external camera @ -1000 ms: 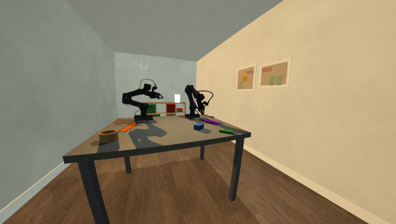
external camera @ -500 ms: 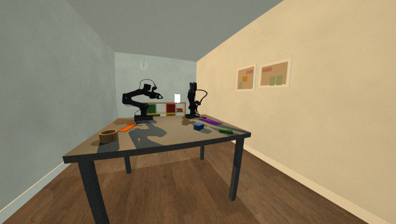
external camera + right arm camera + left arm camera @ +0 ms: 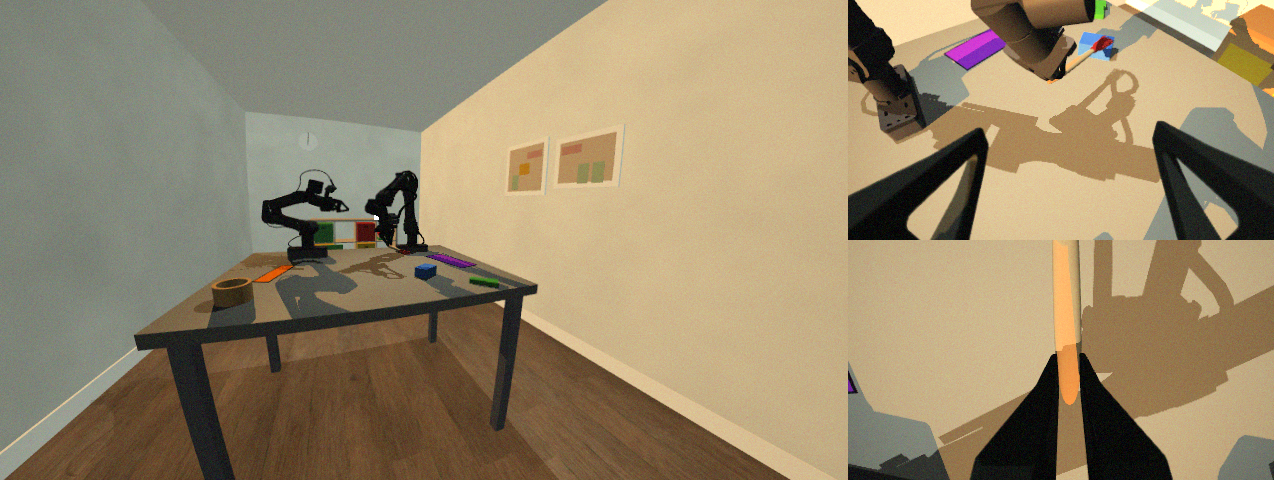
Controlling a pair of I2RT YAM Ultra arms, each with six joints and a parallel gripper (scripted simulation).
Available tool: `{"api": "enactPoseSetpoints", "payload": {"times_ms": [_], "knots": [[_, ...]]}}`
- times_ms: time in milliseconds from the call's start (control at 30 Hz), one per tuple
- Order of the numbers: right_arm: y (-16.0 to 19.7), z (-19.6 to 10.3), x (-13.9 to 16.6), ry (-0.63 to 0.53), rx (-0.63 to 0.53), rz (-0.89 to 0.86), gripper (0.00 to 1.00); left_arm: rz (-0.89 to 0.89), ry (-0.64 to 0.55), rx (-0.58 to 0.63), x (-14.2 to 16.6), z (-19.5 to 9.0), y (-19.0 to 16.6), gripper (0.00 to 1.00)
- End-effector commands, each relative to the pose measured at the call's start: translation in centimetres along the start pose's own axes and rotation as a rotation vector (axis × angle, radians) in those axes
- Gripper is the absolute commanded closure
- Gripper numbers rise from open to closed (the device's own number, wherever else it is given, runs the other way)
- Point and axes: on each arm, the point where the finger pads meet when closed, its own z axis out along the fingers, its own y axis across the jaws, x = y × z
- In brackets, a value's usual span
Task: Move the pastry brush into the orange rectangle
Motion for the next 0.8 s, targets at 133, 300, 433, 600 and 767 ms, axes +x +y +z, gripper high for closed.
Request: {"api": "enactPoseSetpoints", "payload": {"times_ms": [133,300,433,600,767], "knots": [[-0.2,-0.4,-0.7,-0.032,0.007,-0.002,0.00,-0.007,-0.046,-0.026,-0.6,-0.8,-1.2,0.93],[-0.2,-0.4,-0.7,-0.032,0.007,-0.002,0.00,0.097,-0.046,0.057,-0.9,-0.9,-2.2,0.93],[-0.2,-0.4,-0.7,-0.032,0.007,-0.002,0.00,0.288,-0.046,0.165,-0.8,-1.0,-2.5,0.93],[-0.2,-0.4,-0.7,-0.032,0.007,-0.002,0.00,0.427,-0.045,0.245,-0.6,-1.1,-2.5,0.93],[-0.2,-0.4,-0.7,-0.032,0.007,-0.002,0.00,0.600,-0.039,0.342,-0.3,-1.2,-2.0,0.93]]}}
